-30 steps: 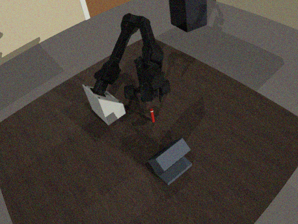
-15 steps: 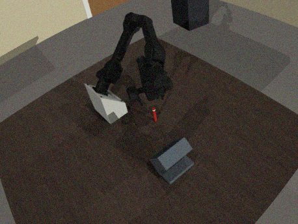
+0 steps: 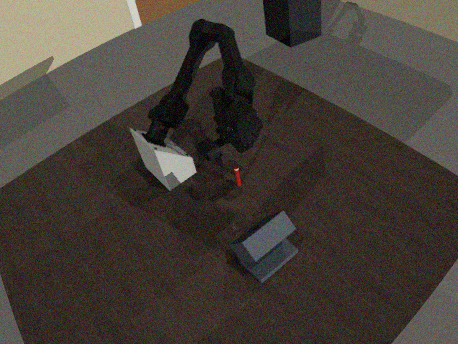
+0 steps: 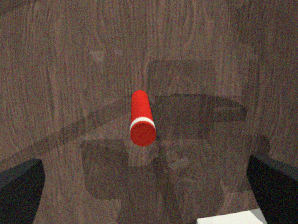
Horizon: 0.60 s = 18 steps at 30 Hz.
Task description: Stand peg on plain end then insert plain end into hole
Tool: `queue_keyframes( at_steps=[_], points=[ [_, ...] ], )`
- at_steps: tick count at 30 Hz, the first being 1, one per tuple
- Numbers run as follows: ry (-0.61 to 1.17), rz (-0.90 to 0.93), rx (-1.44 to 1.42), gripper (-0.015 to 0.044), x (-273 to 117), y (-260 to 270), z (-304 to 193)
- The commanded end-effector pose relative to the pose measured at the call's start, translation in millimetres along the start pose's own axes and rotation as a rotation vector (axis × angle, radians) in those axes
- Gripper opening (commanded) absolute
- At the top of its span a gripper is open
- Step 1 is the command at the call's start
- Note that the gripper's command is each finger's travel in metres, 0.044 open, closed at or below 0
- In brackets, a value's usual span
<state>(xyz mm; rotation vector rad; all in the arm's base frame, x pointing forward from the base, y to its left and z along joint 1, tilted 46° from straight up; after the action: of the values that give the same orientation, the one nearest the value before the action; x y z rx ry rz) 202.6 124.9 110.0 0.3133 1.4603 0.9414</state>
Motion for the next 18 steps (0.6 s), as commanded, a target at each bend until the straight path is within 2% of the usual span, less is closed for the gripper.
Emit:
queue_keyframes(
  at_steps=[1, 18],
  points=[
    [-0.002, 0.003, -0.096, 0.0440, 0.8, 0.1, 0.1],
    [-0.002, 0.003, -0.531, 0.0440, 3.6, 0.1, 0.2]
  ],
)
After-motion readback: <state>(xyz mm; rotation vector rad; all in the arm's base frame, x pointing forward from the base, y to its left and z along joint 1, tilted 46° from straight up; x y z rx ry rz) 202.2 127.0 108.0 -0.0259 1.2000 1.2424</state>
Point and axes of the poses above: the point midway between the two fingers, 35 mm back from their tips, its own x axis out along the fingers, its own y axis across the jaws, z = x × y, the point moved 1 cm from there along -x, back along the fingers, and after that the axes turned 13 degrees about -x, right-handed, at the moved point
